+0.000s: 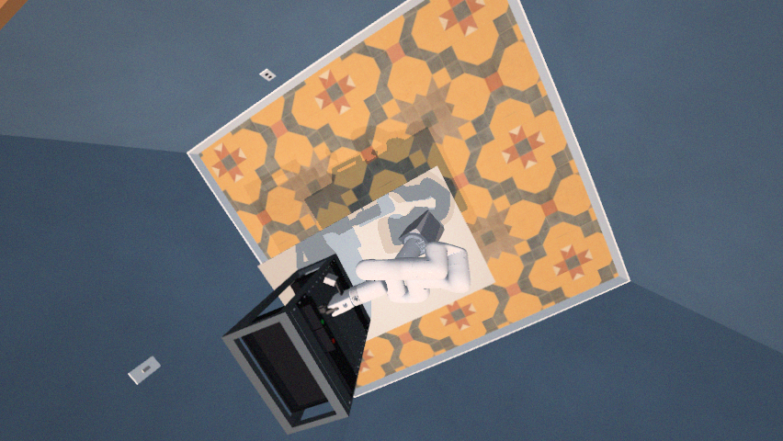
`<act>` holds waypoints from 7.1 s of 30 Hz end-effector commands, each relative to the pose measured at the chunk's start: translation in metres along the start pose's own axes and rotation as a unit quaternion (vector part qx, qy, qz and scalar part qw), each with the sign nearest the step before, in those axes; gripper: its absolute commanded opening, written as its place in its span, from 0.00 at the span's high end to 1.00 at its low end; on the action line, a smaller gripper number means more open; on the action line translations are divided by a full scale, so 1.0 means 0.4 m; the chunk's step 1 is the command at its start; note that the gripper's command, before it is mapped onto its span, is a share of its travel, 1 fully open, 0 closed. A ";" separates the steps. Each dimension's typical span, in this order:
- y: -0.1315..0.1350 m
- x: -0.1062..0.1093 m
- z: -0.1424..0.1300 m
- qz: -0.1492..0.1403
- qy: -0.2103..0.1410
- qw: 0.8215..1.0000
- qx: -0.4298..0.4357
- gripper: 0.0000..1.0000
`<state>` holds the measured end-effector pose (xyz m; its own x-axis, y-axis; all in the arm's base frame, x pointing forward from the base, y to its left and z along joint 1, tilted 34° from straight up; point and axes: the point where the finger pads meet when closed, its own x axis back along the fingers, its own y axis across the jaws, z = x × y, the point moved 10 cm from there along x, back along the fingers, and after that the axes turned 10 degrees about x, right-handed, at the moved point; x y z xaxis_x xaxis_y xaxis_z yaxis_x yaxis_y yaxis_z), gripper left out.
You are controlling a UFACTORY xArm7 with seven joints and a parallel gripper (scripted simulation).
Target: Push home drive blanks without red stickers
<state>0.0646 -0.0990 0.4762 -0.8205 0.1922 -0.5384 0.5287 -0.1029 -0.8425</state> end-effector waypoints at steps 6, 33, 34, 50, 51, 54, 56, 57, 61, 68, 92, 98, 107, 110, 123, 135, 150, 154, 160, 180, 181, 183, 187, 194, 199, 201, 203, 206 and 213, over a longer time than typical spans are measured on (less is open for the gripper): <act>-0.003 -0.019 0.003 0.001 0.001 1.000 0.000 1.00; -0.003 -0.029 0.003 0.001 0.001 1.000 0.000 1.00; -0.003 -0.031 0.003 0.001 0.001 1.000 0.000 1.00; -0.003 -0.037 0.003 0.001 0.001 1.000 0.000 1.00; -0.002 -0.038 0.003 0.001 0.001 1.000 0.000 1.00; -0.002 -0.041 0.003 0.001 0.001 1.000 0.000 1.00; -0.002 -0.041 0.003 0.001 0.001 1.000 0.000 1.00; -0.002 -0.041 0.003 0.001 0.001 1.000 0.000 1.00; -0.002 -0.041 0.003 0.001 0.001 1.000 0.000 1.00; -0.002 -0.046 0.003 0.001 0.001 1.000 0.000 1.00; -0.002 -0.053 0.003 0.001 0.001 1.000 0.000 1.00; -0.002 -0.053 0.003 0.001 0.001 1.000 0.000 1.00; -0.002 -0.046 0.003 0.001 0.001 1.000 0.000 1.00; -0.001 -0.029 0.003 0.001 0.001 1.000 0.000 1.00; 0.000 0.108 0.002 0.001 0.001 1.000 0.000 1.00; 0.000 0.188 0.002 0.001 0.001 1.000 0.000 1.00; 0.000 0.188 0.002 0.001 0.001 1.000 0.000 1.00; -0.041 0.189 0.009 0.001 0.001 1.000 0.000 1.00; -0.070 0.191 0.013 0.001 0.001 1.000 0.000 1.00; -0.071 0.057 0.014 0.001 0.001 1.000 0.000 1.00; -0.071 0.057 0.014 0.001 0.001 1.000 0.000 1.00; -0.071 0.057 0.014 0.001 0.001 1.000 0.000 1.00; -0.071 0.057 0.014 0.001 0.001 1.000 0.000 1.00; -0.071 0.056 0.014 0.001 0.001 1.000 0.000 1.00; -0.072 0.054 0.013 0.001 0.001 1.000 0.000 1.00; -0.072 0.054 0.013 0.001 0.001 1.000 0.000 1.00; -0.072 0.054 0.013 0.001 0.001 1.000 0.000 1.00; -0.072 0.054 0.013 0.001 0.001 1.000 0.000 1.00; -0.072 0.051 0.013 0.001 0.001 1.000 0.000 1.00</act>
<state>0.0311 -0.0969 0.4882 -0.8193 0.1932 -0.5399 0.5303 -0.1029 -0.8416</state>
